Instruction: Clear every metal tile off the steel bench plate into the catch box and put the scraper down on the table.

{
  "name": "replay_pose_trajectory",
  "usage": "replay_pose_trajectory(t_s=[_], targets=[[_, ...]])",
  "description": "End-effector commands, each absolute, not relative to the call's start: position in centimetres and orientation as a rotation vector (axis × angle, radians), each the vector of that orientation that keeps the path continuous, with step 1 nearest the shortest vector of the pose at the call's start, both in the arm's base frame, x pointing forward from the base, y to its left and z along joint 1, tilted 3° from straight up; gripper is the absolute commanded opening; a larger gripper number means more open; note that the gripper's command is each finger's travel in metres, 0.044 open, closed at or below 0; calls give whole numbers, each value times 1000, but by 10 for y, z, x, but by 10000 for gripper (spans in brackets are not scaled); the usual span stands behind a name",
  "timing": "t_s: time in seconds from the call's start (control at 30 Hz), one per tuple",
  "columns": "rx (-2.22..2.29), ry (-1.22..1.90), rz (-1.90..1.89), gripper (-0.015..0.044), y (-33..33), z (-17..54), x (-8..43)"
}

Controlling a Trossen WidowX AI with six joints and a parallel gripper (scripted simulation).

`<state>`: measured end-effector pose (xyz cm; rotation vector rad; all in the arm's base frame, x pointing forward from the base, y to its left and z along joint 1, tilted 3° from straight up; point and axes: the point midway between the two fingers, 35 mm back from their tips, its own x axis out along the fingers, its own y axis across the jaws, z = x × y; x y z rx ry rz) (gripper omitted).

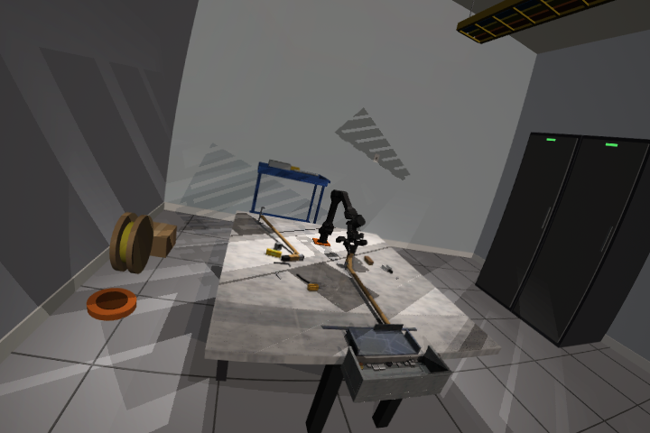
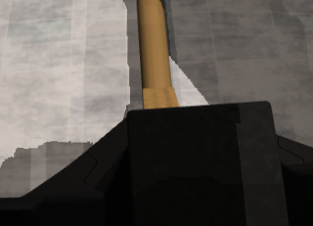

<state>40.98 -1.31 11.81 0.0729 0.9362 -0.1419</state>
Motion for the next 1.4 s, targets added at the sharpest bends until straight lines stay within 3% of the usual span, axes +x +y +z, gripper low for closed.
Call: replay_pose_trajectory(t_s=[0.0, 1.37], targets=[[74, 914, -148, 0, -13, 124, 406], [74, 915, -149, 0, -18, 112, 352]])
